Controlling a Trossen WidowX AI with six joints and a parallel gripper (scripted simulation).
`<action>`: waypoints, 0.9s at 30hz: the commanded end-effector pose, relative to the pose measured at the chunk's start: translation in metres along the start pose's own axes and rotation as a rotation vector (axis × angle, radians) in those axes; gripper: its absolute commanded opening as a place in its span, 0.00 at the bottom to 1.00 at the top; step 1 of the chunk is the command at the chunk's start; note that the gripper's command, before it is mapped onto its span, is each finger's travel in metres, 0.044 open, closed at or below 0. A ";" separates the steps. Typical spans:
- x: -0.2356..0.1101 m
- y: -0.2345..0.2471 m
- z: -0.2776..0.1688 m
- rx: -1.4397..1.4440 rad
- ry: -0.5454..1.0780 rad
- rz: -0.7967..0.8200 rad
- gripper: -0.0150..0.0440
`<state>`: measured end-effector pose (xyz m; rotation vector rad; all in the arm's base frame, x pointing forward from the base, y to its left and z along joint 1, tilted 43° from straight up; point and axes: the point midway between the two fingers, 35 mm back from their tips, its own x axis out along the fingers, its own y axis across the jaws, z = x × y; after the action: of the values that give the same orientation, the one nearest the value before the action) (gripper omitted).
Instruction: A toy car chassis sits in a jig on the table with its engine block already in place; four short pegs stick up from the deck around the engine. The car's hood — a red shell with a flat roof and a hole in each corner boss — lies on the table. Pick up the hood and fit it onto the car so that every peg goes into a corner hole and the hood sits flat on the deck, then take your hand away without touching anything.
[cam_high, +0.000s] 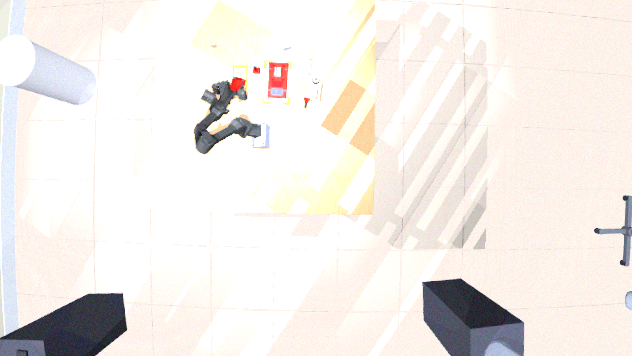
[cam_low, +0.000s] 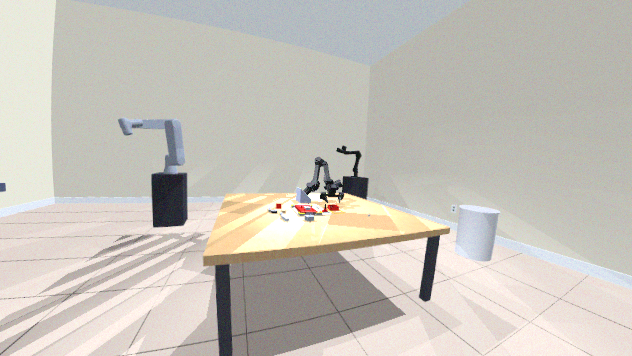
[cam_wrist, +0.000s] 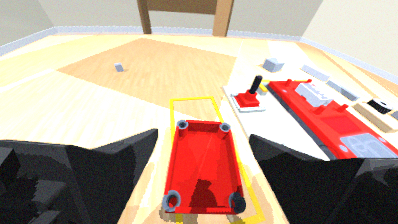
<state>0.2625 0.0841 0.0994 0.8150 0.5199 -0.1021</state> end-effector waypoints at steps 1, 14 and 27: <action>0.002 -0.002 -0.005 0.002 0.003 -0.007 1.00; 0.004 -0.003 -0.015 0.002 0.001 -0.003 1.00; 0.006 -0.003 -0.019 0.003 0.001 -0.003 1.00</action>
<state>0.2597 0.0955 0.0869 0.8160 0.5180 -0.1002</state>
